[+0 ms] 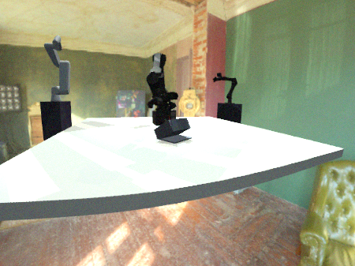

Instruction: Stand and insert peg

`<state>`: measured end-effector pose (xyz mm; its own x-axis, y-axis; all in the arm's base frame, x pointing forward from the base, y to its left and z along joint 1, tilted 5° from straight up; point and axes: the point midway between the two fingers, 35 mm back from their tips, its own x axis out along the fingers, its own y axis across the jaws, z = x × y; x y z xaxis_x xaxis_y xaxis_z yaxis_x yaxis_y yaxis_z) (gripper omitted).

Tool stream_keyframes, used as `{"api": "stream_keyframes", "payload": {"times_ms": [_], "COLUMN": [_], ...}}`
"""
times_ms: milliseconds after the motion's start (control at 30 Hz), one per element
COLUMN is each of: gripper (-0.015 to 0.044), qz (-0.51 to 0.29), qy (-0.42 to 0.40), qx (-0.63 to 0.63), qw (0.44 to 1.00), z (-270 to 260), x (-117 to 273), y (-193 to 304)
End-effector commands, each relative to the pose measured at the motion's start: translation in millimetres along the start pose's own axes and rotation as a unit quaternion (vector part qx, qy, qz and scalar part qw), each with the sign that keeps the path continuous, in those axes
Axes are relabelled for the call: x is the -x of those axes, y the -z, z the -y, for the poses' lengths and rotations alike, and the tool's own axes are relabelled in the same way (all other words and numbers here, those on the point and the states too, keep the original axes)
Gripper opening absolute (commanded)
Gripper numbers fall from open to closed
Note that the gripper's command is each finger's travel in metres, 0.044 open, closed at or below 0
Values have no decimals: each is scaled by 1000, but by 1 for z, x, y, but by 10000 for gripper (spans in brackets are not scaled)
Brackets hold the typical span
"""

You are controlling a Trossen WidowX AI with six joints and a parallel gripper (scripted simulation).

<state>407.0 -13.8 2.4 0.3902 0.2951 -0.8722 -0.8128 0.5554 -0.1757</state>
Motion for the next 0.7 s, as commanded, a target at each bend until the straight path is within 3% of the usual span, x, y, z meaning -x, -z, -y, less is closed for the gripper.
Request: {"api": "stream_keyframes", "payload": {"times_ms": [0, 367, 667], "gripper": [0, 0, 236], "qz": [-2, 0, 0], "qy": [-1, 0, 0], "qx": [-4, 0, 0], "qw": [1000, 1000, 1000], "z": [-1, 0, 0], "x": [-3, -1, -1], "y": [2, 1, 1]}}
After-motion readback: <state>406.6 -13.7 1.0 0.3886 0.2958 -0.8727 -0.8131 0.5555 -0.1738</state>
